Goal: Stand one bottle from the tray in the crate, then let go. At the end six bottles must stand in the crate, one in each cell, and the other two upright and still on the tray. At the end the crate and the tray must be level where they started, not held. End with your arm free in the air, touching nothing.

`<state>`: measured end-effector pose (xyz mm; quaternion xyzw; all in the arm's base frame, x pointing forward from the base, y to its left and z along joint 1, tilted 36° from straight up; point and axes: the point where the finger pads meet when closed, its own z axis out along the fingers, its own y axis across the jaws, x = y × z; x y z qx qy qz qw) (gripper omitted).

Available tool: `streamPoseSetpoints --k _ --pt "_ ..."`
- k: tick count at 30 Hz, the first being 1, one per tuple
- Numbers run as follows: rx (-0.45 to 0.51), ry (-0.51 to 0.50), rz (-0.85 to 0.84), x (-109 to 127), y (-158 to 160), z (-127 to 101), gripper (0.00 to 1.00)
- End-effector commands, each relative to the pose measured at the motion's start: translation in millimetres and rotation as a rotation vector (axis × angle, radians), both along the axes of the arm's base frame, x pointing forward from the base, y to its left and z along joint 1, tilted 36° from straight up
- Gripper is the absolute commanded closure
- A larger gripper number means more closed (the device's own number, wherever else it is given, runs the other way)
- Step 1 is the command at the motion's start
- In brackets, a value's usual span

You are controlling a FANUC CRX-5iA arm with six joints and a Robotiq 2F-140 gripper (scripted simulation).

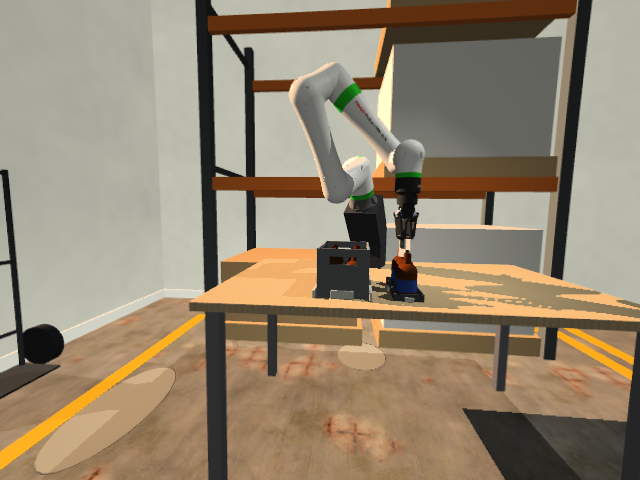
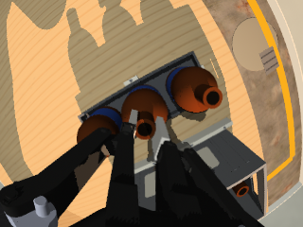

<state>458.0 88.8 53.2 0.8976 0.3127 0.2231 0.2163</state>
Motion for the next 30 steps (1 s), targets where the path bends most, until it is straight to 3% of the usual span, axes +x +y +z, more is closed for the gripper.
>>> streamPoseSetpoints --k 1,30 --pt "0.000 0.000 0.000 -1 0 1 1.00" --pt "0.000 0.000 0.000 -16 5 21 1.00"
